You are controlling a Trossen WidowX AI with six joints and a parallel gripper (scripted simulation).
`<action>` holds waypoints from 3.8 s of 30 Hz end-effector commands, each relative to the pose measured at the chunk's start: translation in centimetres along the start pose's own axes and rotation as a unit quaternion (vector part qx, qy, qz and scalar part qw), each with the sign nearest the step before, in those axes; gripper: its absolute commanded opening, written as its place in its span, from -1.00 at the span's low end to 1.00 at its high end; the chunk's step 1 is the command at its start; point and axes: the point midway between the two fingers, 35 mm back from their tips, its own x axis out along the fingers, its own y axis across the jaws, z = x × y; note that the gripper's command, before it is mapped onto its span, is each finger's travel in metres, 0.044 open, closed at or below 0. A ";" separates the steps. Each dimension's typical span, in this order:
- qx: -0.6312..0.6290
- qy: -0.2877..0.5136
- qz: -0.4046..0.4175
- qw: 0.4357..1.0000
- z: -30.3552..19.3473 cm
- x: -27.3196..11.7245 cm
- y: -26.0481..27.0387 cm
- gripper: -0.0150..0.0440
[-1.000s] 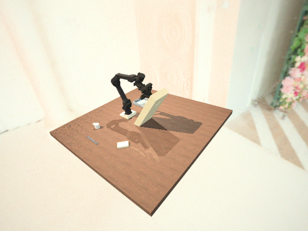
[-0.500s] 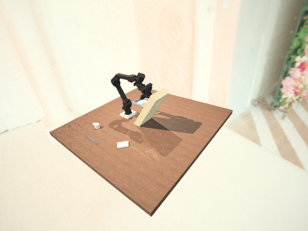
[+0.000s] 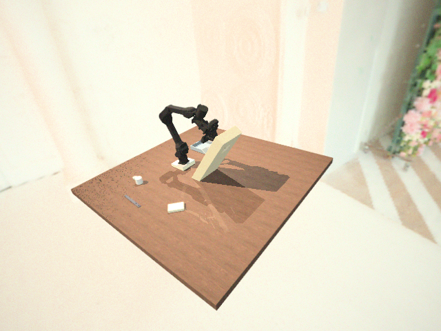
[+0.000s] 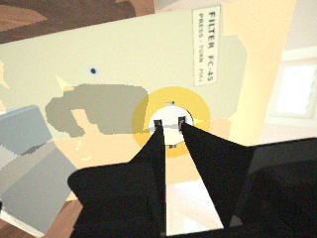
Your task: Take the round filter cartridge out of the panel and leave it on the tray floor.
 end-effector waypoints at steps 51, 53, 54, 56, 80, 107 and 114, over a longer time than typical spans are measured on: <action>-0.001 -0.001 0.000 1.000 0.1 1.9 0.1 -0.18; -0.001 -0.001 0.000 1.000 0.1 1.9 0.1 -0.18; -0.001 -0.001 0.000 1.000 0.1 1.9 0.1 -0.18; -0.001 -0.001 0.000 1.000 0.1 1.9 0.1 -0.18; 0.000 0.000 -0.001 1.000 0.0 1.5 0.1 -0.39; 0.367 -0.001 0.000 0.930 0.1 2.3 0.1 -0.49; 0.477 -0.001 0.000 0.879 0.1 2.3 0.1 -0.49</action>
